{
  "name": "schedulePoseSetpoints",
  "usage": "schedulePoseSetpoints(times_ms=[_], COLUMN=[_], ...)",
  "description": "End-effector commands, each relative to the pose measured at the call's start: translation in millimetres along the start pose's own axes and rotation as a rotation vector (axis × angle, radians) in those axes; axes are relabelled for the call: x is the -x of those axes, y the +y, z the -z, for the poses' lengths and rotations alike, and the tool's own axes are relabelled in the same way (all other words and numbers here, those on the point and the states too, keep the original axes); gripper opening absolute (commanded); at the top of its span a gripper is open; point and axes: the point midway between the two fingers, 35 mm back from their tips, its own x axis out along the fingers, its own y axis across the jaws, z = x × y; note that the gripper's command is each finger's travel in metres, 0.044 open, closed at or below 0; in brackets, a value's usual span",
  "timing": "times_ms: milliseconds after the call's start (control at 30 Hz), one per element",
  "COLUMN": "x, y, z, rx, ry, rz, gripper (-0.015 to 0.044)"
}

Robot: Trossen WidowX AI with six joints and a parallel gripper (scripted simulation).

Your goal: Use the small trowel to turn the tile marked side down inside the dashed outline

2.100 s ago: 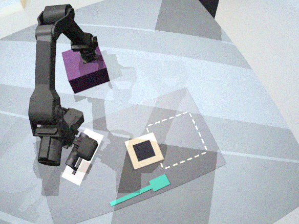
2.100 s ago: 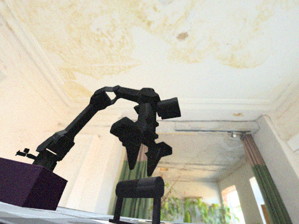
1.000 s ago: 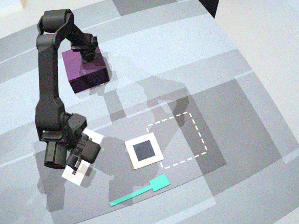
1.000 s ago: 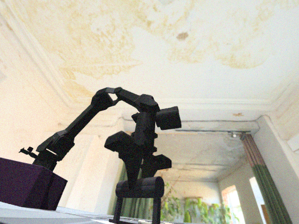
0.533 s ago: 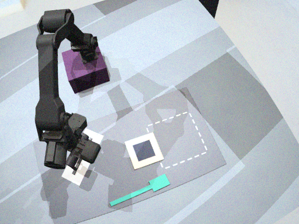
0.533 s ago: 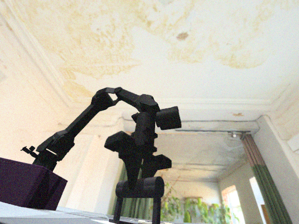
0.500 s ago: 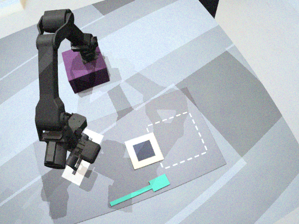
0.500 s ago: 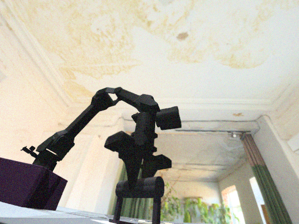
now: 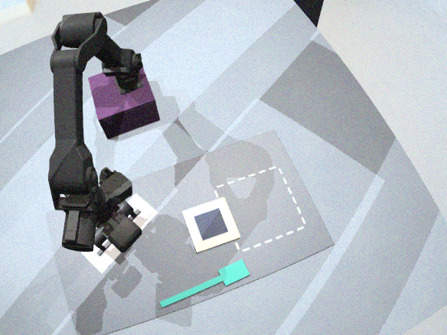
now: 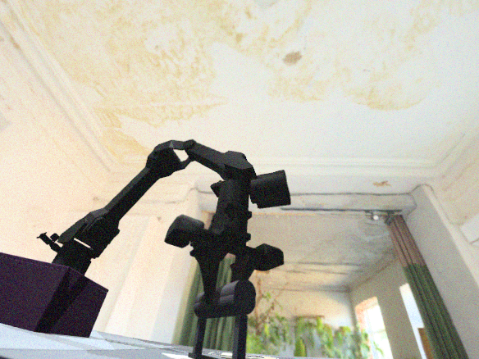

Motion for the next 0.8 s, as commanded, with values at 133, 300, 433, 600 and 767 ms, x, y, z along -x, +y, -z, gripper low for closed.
schedulePoseSetpoints(times_ms=[133,300,433,600,767], x=[-0.6,-0.6,-0.6,-0.6,-0.6], y=[0.0,0.0,0.0,0.0,0.0], z=[-0.1,-0.1,-0.1,-0.1,-0.1], rx=[-0.246,-0.395,-0.493,-0.498,-0.498], ry=[-0.002,-0.002,-0.002,-0.002,-0.002], rz=[0.001,0.0,0.0,0.0,0.0], gripper=[0.013,0.013,0.013,0.013,0.0235])
